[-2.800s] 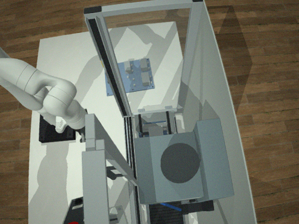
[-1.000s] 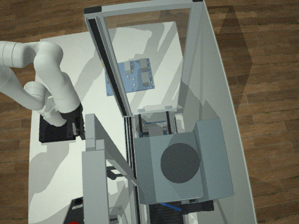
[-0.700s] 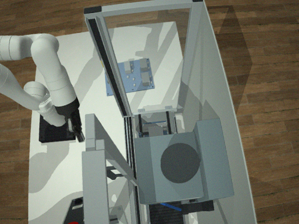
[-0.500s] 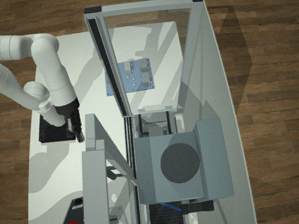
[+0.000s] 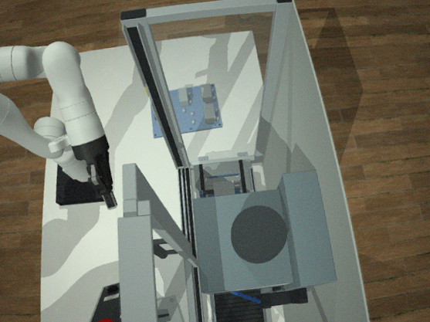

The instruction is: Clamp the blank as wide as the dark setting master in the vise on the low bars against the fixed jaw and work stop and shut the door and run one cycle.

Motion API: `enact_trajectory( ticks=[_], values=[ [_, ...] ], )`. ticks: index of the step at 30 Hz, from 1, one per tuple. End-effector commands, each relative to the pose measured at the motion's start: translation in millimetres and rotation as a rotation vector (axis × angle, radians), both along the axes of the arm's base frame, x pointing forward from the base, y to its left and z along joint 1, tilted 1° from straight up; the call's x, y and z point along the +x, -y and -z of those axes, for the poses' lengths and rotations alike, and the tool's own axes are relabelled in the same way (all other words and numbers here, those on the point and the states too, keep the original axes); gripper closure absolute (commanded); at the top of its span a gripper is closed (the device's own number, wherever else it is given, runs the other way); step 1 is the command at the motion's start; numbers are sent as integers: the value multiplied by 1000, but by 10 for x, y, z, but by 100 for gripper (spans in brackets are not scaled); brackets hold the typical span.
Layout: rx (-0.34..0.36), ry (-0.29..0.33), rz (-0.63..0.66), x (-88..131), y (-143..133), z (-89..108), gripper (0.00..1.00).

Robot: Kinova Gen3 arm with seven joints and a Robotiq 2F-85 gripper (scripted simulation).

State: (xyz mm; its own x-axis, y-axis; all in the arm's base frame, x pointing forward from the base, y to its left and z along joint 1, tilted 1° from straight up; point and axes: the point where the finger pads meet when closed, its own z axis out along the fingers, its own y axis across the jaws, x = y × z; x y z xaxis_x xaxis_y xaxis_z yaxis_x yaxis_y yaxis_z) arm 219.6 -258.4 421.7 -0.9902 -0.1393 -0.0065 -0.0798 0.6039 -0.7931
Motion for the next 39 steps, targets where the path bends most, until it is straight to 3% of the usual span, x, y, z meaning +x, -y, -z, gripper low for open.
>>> enact_trajectory(
  ticks=[1,2,7,19,24,36,39],
  values=[
    [-1,1,0,2,1,-4,90],
    [-1,1,0,2,1,-4,90],
    [-145,9,-27,16,207,-460,90],
    [-145,9,-27,16,207,-460,90],
    [-145,9,-27,30,413,-915,90],
    [-145,9,-27,30,413,-915,90],
    [-145,9,-27,35,491,-1088,90]
  ],
)
